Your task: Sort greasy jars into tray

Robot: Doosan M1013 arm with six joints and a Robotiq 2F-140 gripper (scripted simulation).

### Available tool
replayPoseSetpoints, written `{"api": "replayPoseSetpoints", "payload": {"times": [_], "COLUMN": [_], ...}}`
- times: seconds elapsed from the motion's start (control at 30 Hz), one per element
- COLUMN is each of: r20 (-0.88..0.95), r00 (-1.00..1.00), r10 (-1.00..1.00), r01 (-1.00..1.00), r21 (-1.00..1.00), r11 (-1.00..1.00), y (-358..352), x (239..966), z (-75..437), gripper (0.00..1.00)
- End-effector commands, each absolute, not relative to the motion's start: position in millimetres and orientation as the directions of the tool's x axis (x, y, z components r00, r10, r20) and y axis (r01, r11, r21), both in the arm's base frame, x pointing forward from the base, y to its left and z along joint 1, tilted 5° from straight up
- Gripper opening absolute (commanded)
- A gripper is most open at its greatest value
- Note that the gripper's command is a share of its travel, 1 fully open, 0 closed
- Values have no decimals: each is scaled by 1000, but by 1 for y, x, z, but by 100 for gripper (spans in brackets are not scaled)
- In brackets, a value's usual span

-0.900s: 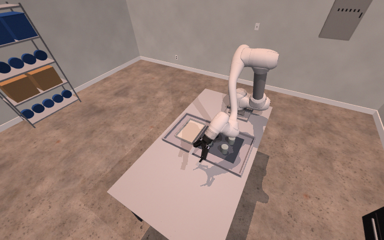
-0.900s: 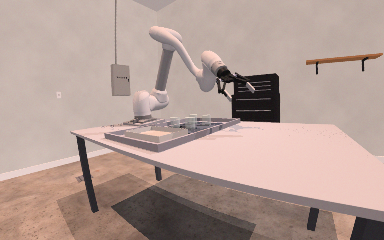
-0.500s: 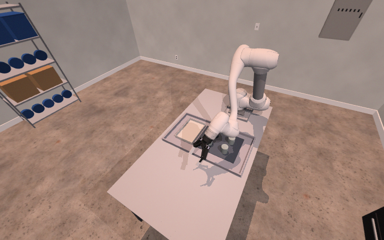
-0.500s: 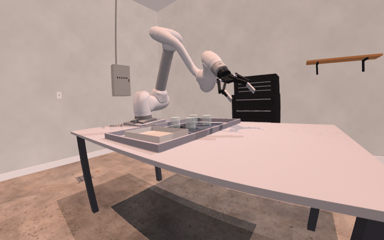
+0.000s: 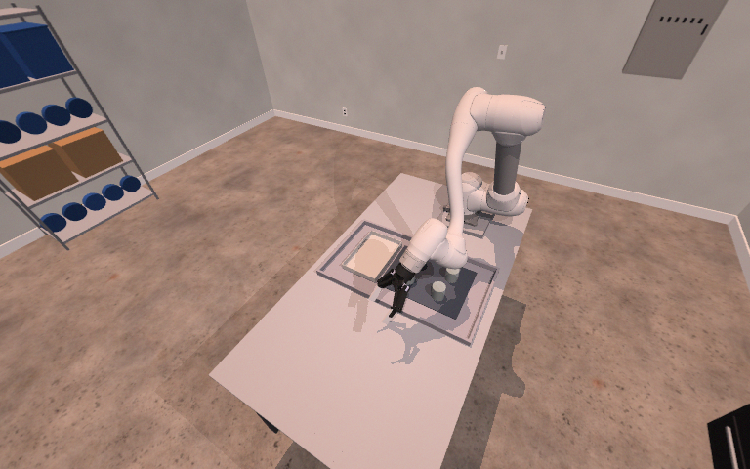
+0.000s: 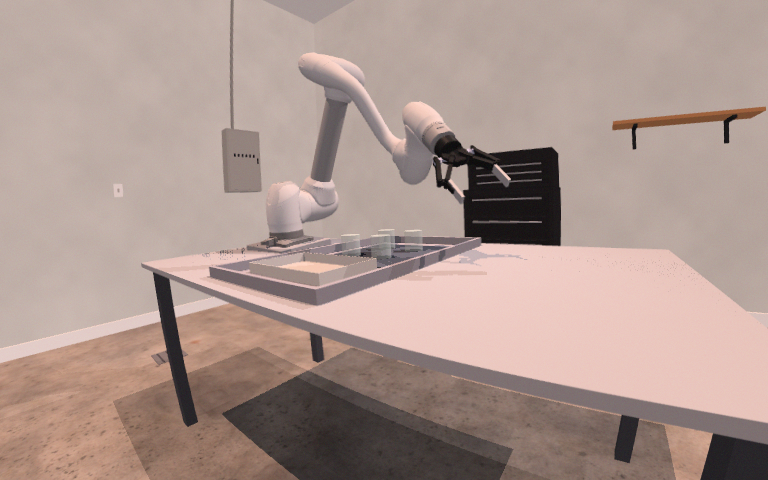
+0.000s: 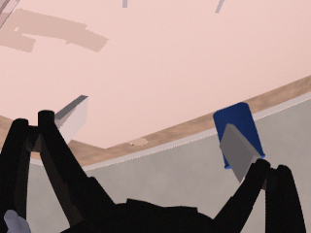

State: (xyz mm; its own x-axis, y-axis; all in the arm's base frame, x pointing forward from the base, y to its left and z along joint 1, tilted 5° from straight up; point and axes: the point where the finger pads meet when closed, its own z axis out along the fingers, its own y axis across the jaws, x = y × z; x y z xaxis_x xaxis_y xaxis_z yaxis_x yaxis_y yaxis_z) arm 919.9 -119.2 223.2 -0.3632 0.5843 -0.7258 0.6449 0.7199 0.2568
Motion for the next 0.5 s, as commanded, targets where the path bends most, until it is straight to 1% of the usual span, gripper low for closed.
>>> {"api": "replayPoseSetpoints", "payload": {"times": [0.0,0.2,0.23,0.47], "r20": [-726,-726,-672,-672], "r00": [-363,-363,-498,-498], "r10": [584,584,548,548], "r01": [645,645,602,602], "r21": [257,257,186,186], "r11": [720,720,776,776], "y": [-119,-119,-107,-107], "x": [920,920,868,868], "z": [223,223,226,226], "gripper": [100,100,100,100]}}
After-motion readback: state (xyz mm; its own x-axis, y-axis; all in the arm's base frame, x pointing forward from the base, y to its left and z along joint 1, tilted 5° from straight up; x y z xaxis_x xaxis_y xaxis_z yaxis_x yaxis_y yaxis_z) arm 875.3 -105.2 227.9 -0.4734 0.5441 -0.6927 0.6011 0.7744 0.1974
